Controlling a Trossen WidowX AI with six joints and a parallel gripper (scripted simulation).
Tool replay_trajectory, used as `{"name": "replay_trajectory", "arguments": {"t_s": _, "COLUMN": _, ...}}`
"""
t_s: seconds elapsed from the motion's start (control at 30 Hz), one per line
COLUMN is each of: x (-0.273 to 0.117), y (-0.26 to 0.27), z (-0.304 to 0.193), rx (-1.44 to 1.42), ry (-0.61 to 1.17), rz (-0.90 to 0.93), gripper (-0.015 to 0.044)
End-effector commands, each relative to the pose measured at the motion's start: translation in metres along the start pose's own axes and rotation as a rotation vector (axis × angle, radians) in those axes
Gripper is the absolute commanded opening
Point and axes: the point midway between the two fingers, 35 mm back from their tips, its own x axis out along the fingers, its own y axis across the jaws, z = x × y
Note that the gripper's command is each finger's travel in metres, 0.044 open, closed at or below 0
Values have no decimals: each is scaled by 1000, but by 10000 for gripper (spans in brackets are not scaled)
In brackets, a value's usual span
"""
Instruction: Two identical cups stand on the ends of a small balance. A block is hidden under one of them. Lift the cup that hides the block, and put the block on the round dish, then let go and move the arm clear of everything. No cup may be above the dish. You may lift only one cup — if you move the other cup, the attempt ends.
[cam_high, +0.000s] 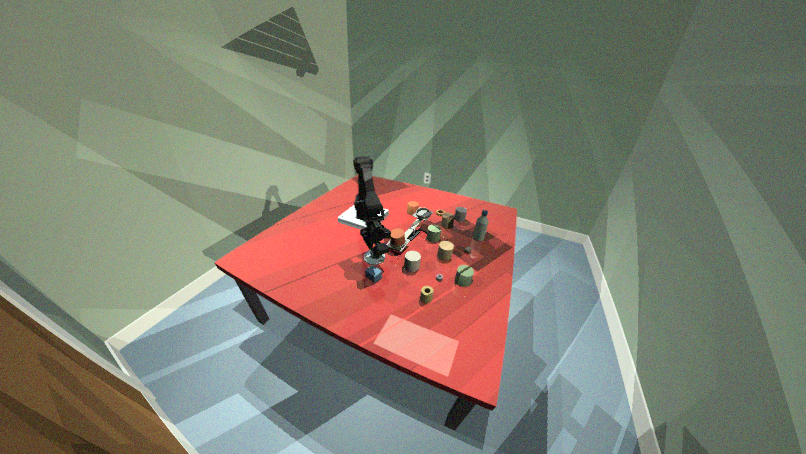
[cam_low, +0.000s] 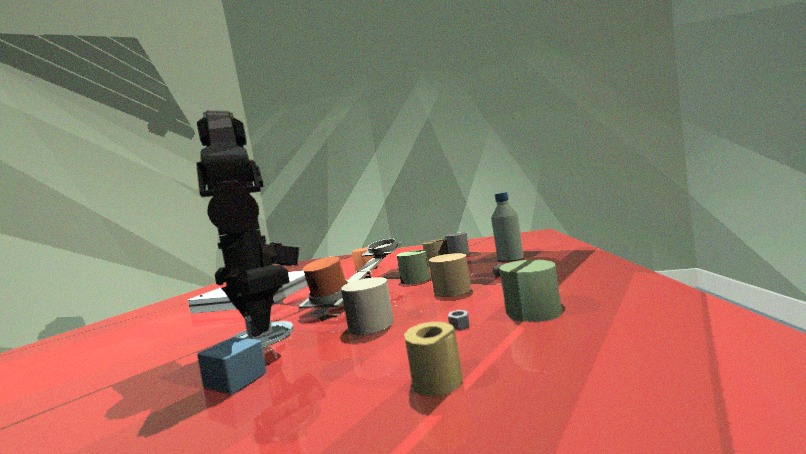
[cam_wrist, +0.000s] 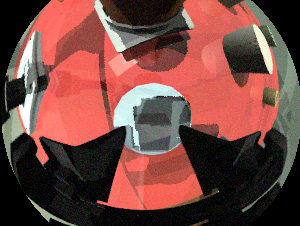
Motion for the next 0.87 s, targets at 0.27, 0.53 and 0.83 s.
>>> {"name": "replay_trajectory", "arguments": {"t_s": 0.27, "x": -58, "y": -1, "z": 0, "rx": -5, "ry": 2, "rz": -6, "gripper": 440}}
{"name": "replay_trajectory", "arguments": {"t_s": 0.53, "x": -100, "y": 1, "z": 1, "rx": 0, "ry": 3, "rz": -13, "gripper": 440}}
{"name": "replay_trajectory", "arguments": {"t_s": 0.83, "x": -102, "y": 2, "z": 1, "rx": 0, "ry": 3, "rz": -13, "gripper": 440}}
